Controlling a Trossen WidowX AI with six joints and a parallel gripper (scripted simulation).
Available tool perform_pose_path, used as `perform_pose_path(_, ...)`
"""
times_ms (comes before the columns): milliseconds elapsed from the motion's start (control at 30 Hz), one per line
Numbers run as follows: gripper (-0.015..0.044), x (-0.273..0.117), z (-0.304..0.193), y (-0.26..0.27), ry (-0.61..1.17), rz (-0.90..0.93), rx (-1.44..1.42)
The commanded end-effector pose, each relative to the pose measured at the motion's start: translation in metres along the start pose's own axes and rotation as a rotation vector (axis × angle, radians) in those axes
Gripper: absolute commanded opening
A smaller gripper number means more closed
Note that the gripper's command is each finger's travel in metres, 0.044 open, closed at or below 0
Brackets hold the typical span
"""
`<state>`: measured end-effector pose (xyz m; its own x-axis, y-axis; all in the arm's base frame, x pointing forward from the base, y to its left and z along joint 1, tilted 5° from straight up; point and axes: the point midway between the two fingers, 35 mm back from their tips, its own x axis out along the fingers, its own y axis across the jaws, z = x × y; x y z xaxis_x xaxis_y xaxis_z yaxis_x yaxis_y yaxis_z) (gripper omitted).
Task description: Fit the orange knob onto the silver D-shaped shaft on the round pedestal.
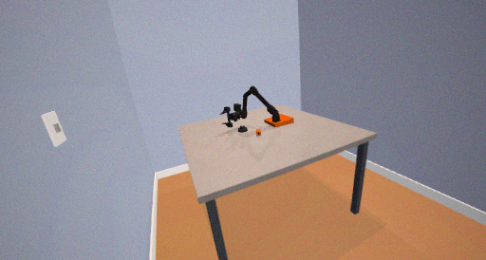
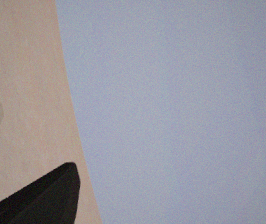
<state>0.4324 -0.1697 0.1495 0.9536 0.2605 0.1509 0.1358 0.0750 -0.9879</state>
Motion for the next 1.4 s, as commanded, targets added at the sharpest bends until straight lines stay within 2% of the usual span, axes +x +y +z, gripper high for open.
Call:
perform_pose_path(0,0.0426,0.002,0.001,0.000,0.000,0.002,0.006)
perform_pose_path(133,0.0440,0.037,0.017,0.000,0.004,0.066,0.148)
perform_pose_path(233,0.0440,0.076,0.049,0.000,0.016,0.171,0.313)
perform_pose_path(367,0.0440,0.108,0.089,0.000,0.052,0.321,0.486)
perform_pose_path(600,0.0440,0.123,0.147,-0.002,0.126,0.529,0.651)
perform_pose_path(967,0.0440,0.099,0.235,-0.019,0.241,0.826,0.743)
perform_pose_path(1367,0.0440,0.018,0.307,-0.058,0.432,1.127,0.696)
